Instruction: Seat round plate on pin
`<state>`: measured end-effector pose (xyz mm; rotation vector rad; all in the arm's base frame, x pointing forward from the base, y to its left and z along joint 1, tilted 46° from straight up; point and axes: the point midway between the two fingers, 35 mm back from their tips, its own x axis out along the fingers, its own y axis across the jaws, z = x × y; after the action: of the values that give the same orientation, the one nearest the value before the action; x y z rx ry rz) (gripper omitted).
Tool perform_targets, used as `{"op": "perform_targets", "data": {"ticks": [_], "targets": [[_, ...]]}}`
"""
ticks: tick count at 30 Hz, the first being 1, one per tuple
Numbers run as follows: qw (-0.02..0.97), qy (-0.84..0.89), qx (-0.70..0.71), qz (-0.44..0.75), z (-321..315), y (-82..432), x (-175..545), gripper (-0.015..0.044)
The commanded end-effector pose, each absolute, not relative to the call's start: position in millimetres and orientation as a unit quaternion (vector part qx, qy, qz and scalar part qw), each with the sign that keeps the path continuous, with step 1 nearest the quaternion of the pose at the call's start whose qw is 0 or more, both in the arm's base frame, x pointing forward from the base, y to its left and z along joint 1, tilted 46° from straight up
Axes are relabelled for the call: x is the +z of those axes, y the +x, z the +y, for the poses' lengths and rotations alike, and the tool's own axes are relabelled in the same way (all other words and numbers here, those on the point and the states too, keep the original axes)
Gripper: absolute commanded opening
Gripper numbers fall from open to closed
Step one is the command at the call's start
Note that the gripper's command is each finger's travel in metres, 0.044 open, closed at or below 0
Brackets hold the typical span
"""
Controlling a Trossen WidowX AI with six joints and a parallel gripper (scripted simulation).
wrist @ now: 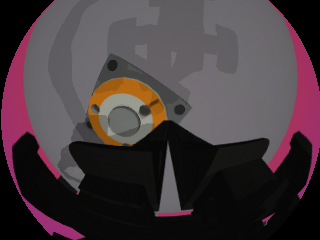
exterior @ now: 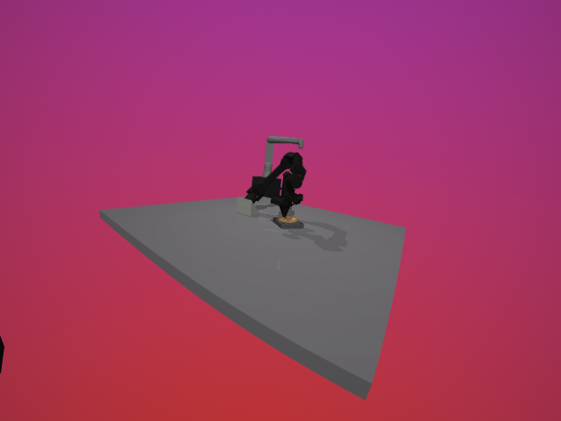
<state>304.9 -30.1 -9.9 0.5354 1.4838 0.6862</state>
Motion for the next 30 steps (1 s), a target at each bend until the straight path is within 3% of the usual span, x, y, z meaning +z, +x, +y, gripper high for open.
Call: {"op": "perform_targets", "data": {"ticks": [1,30], "targets": [[0.652,0.24,0.302,0.653,-23,305,-16,0.0],[0.652,0.24,0.303,0.652,-7,336,-3,0.0]]}}
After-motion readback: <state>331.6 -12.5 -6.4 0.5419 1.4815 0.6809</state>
